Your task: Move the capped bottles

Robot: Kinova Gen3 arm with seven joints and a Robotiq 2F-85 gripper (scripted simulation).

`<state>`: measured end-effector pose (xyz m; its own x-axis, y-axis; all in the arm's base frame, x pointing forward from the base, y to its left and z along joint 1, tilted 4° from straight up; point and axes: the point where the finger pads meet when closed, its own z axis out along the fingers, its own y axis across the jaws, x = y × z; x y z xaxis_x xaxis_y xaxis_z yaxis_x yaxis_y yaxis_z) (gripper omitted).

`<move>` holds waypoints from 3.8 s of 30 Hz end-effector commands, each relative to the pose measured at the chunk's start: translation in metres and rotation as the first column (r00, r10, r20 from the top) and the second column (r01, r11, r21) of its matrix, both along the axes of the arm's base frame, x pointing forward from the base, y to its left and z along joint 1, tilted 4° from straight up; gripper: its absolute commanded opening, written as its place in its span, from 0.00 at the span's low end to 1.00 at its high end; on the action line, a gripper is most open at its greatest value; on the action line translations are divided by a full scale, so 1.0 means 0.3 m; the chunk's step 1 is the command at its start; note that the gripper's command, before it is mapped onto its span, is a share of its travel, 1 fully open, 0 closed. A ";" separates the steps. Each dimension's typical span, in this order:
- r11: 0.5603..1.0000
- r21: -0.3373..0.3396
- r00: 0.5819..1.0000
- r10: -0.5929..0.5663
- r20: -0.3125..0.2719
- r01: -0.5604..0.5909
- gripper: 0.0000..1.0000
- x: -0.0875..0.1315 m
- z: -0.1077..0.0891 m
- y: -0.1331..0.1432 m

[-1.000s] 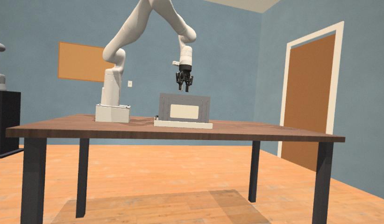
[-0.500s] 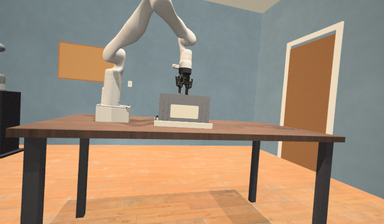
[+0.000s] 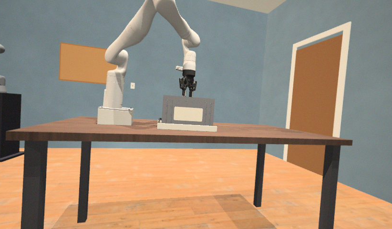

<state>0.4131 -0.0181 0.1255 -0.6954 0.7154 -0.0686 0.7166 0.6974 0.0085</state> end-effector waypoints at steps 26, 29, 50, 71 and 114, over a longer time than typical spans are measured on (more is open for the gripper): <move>1.000 0.000 1.000 0.001 -0.001 -0.001 0.60 0.005 -0.104 -0.004; 1.000 0.001 1.000 0.001 -0.001 -0.001 0.60 0.005 -0.116 -0.004; 1.000 -0.002 1.000 -0.001 0.002 0.001 0.00 0.007 -0.111 -0.007; 1.000 -0.002 1.000 -0.001 0.002 0.001 0.00 0.007 -0.111 -0.007; 1.000 0.001 1.000 0.001 -0.001 -0.001 0.00 -0.007 0.212 0.002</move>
<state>0.4083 -0.0151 0.1806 -0.7025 0.7095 -0.0556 0.7105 0.7037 0.0034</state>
